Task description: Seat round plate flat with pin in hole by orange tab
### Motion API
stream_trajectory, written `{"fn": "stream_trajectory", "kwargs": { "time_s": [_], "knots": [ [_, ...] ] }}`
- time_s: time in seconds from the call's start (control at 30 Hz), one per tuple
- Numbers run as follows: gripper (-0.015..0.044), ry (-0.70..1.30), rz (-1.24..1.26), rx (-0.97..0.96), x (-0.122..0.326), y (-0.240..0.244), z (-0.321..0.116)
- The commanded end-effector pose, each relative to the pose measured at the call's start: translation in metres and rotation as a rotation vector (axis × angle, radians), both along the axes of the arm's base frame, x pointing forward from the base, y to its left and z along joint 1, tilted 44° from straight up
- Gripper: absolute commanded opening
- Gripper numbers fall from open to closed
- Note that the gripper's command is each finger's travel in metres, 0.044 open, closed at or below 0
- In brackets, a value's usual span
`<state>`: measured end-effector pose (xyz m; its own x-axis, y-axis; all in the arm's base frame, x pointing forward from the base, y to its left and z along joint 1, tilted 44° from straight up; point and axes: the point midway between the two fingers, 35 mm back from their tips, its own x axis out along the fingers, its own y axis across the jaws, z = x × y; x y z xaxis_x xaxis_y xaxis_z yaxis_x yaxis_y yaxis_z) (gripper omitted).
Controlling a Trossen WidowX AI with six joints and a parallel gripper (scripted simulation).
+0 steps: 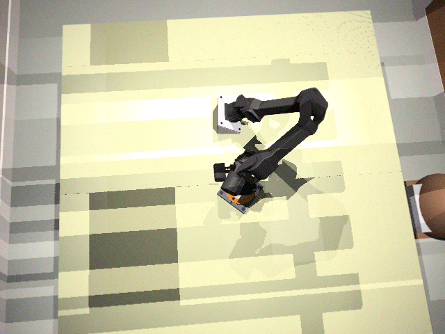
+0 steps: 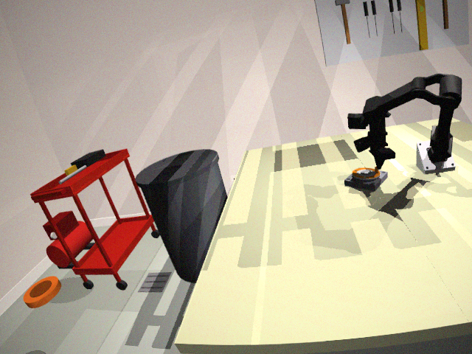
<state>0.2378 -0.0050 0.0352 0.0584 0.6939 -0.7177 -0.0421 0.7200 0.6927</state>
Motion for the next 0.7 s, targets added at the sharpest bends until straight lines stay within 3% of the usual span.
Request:
{"fn": "stream_trajectory", "kwargs": {
  "time_s": [0.0, 0.67],
  "knots": [
    [0.0, 0.005, 0.006, -0.005, 0.0, -0.004, -0.006],
    [0.0, 0.004, 0.006, -0.006, 0.011, -0.02, -0.02]
  ]
}}
